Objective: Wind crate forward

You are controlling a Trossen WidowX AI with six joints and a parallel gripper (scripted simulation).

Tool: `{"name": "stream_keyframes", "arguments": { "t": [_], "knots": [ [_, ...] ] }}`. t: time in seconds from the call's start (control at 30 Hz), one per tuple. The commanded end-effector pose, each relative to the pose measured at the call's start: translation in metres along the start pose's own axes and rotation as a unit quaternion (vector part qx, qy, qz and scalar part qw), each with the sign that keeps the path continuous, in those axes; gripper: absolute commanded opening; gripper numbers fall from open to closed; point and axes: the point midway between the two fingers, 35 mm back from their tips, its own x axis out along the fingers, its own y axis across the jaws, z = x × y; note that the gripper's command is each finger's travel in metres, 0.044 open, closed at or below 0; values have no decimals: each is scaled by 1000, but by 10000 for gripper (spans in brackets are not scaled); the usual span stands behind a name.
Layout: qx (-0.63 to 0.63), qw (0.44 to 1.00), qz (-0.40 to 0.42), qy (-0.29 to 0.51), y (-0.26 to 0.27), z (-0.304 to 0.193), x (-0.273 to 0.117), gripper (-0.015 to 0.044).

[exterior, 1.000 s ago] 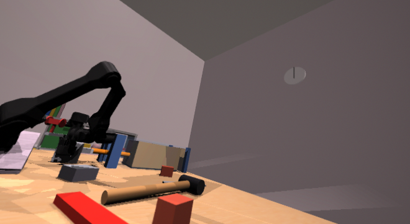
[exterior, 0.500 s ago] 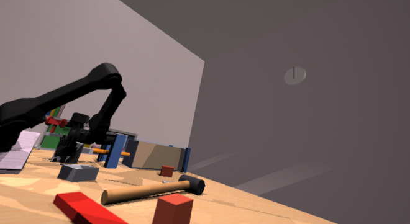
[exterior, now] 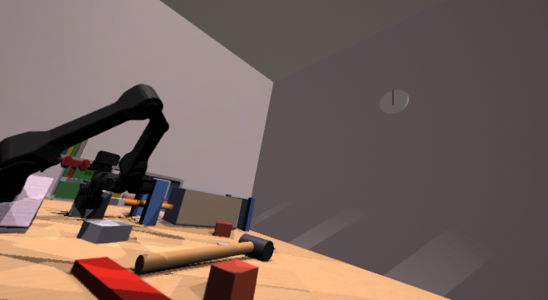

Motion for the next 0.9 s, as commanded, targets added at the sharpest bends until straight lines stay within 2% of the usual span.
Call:
{"name": "stream_keyframes", "arguments": {
  "t": [0.0,0.57,0.7,0.87],
  "knots": [
    [1,1000,-8,-2,-5,1,0,240],
    [0,1000,-1,0,0,1,-2,240],
    [2,1000,-6,-4,-2,6,-30,240],
    [2,1000,-4,-1,0,1,-100,240]
  ]
}}
